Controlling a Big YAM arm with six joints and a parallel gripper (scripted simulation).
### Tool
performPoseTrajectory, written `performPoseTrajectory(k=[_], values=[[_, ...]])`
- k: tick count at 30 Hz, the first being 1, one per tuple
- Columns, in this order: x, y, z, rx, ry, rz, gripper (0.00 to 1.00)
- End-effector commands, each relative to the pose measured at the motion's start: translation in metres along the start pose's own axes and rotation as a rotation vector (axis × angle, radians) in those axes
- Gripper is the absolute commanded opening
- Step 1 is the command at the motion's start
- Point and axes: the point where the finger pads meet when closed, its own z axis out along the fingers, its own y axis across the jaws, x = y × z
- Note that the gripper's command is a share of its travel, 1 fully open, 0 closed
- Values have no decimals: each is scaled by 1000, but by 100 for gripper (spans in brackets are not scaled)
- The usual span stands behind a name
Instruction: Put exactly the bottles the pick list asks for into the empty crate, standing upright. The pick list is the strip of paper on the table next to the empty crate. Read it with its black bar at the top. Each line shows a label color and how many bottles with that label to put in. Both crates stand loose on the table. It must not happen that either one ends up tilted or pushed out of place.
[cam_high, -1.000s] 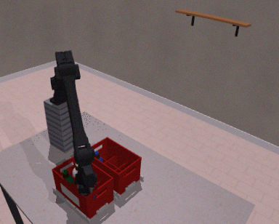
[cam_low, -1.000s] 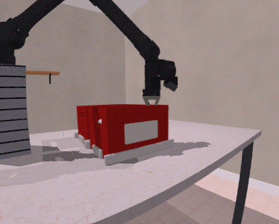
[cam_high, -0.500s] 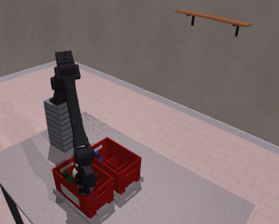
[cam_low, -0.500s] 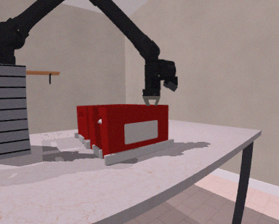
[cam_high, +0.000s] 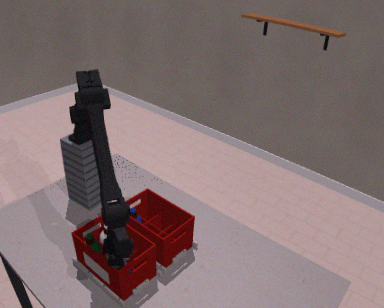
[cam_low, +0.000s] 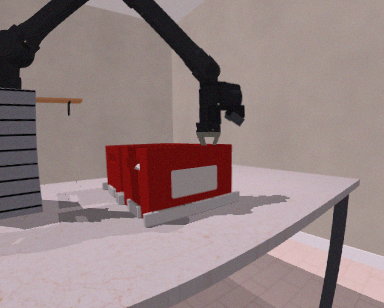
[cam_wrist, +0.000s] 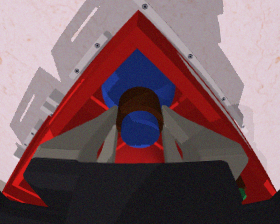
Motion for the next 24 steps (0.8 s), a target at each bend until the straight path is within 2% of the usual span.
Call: performPoseTrajectory(k=[1,3,6,15,24], values=[[-18,6,-33,-13,-45,-15,0],[-12,4,-33,-9,-33,-15,0],[-18,6,-42,-14,-46,-15,0],[-13,4,-51,-10,-36,-15,0],[-16,4,-68,-12,-43,-15,0]])
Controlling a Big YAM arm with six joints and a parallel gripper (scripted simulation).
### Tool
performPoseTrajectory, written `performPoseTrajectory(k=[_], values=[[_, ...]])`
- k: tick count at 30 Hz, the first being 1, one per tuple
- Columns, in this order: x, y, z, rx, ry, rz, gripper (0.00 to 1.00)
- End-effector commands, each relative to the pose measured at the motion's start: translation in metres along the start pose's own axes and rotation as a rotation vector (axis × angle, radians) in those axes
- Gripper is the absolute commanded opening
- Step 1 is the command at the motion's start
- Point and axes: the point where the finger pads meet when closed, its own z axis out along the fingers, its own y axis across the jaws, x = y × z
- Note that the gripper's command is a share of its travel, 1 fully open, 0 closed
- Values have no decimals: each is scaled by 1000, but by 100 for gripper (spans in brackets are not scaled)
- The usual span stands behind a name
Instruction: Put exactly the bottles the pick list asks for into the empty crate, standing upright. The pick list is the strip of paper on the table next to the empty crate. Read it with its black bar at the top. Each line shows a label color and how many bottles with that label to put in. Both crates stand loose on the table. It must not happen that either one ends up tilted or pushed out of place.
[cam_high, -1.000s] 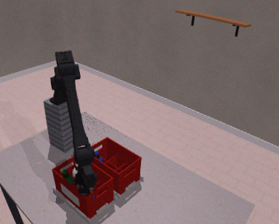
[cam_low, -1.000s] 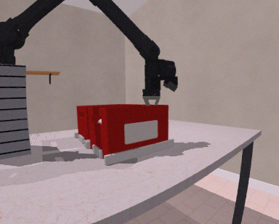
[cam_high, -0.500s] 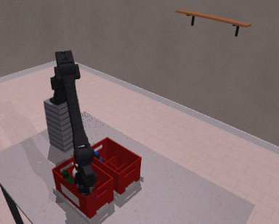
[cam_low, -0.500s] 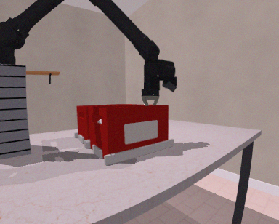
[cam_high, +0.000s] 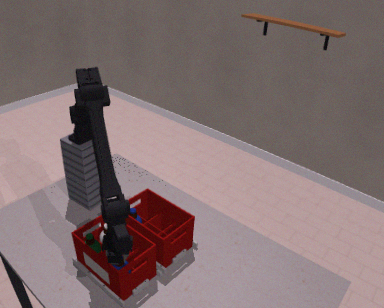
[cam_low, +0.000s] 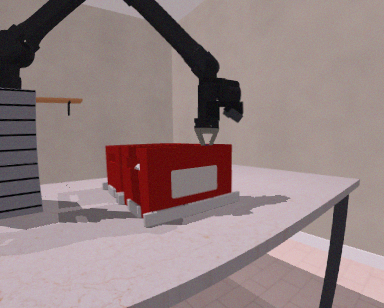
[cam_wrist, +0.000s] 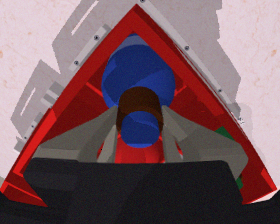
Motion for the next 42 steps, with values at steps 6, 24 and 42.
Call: performPoseTrajectory(k=[6,24,42], values=[[-29,9,-70,-24,-77,-14,0],[-21,6,-92,-19,-64,-13,0],[-29,8,-126,-26,-84,-13,0]])
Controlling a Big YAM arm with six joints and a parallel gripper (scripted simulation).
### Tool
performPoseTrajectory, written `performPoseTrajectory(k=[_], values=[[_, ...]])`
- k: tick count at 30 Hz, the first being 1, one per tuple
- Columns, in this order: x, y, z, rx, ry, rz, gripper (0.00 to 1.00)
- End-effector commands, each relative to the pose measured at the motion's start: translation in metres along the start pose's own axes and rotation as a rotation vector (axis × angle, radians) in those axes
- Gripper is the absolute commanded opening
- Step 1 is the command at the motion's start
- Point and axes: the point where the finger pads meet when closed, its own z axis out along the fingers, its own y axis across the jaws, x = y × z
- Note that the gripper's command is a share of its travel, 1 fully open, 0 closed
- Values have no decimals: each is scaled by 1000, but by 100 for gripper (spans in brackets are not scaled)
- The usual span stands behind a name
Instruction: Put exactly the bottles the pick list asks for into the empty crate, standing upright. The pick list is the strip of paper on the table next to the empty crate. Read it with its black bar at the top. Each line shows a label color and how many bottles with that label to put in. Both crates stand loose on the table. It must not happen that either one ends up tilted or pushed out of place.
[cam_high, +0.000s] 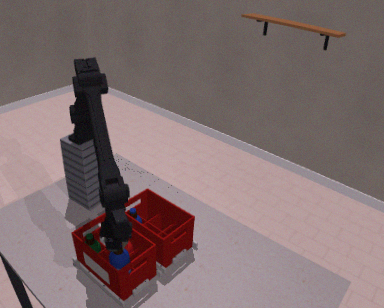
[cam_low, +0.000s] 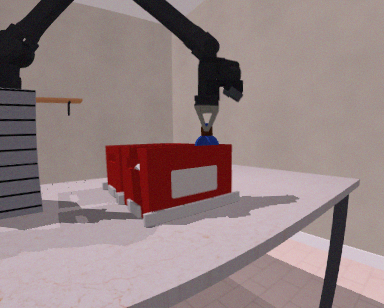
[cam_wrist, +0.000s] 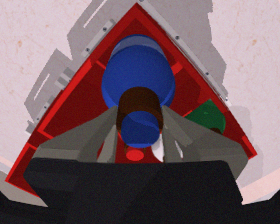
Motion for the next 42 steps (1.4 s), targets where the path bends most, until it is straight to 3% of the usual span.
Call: performPoseTrajectory(k=[1,42], values=[[-30,8,-65,-30,-94,-13,0],[-26,6,-122,-34,-103,-11,0]])
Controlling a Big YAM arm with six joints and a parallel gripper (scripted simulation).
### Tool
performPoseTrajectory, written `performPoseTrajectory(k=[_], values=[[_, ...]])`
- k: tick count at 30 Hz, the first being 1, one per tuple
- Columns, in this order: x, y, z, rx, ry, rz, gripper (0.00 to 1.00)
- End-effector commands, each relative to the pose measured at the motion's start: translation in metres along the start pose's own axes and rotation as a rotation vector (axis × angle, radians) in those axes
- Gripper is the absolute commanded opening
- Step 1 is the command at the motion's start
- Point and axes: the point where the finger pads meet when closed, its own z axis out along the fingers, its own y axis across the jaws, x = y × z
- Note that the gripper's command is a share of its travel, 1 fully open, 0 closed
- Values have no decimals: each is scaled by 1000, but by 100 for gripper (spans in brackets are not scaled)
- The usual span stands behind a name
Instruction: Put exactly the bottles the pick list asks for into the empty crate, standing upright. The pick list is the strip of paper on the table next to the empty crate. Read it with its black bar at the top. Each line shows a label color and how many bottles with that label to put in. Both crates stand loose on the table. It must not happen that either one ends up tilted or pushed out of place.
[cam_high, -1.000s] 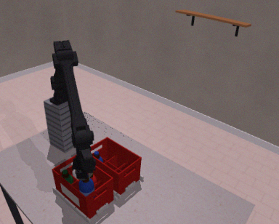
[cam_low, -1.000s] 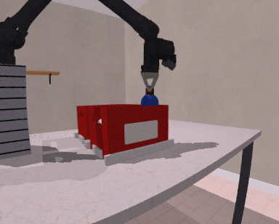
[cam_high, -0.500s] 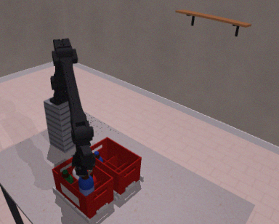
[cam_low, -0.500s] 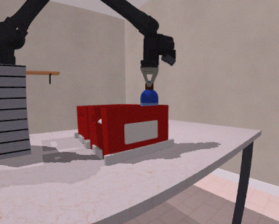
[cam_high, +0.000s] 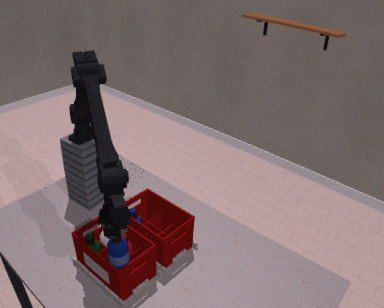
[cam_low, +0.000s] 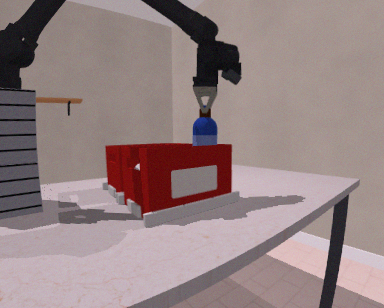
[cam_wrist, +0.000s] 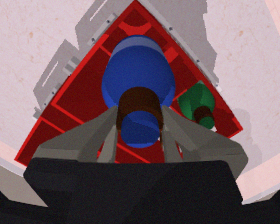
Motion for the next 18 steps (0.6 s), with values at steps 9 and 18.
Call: performPoseTrajectory(k=[9,18], values=[[-30,7,-80,-37,-112,-11,0],[-30,7,-87,-37,-113,-10,0]])
